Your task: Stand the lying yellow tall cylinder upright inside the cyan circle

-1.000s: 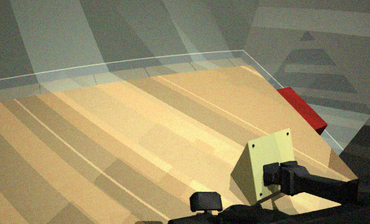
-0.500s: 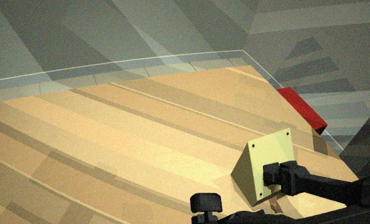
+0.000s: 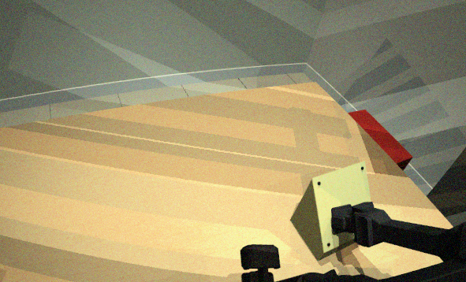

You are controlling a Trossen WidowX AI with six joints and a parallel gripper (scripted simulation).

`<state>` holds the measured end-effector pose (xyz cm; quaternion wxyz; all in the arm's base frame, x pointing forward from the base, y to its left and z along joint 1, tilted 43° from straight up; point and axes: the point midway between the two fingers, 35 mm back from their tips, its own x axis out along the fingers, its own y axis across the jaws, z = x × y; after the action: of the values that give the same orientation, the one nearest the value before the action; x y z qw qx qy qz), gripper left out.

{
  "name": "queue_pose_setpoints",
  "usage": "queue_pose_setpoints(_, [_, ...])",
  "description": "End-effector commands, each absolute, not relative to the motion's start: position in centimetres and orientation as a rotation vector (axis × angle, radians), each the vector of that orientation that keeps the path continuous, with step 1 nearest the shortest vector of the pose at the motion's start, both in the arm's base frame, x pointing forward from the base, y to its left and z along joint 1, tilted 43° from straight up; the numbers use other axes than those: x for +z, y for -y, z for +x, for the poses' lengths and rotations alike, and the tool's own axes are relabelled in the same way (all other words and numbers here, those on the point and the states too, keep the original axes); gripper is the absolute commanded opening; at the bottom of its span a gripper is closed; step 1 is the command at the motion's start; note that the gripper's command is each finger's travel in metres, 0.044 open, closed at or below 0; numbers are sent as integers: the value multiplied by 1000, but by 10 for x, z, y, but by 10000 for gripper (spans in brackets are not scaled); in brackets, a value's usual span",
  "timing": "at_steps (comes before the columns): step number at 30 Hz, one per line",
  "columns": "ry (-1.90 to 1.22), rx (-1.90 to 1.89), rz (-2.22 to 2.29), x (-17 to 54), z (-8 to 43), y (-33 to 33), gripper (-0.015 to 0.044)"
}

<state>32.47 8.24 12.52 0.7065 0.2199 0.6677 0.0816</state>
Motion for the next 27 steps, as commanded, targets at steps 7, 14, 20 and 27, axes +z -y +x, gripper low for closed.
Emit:
queue_pose_setpoints(7, [-1432,137,455,121,325,-83,105])
queue_pose_setpoints(14, [-1396,113,436,119,325,-84,105])
queue_pose_setpoints(20, [-1364,93,422,118,326,-85,105])
queue_pose_setpoints(27, [-1326,71,408,117,327,-85,105])
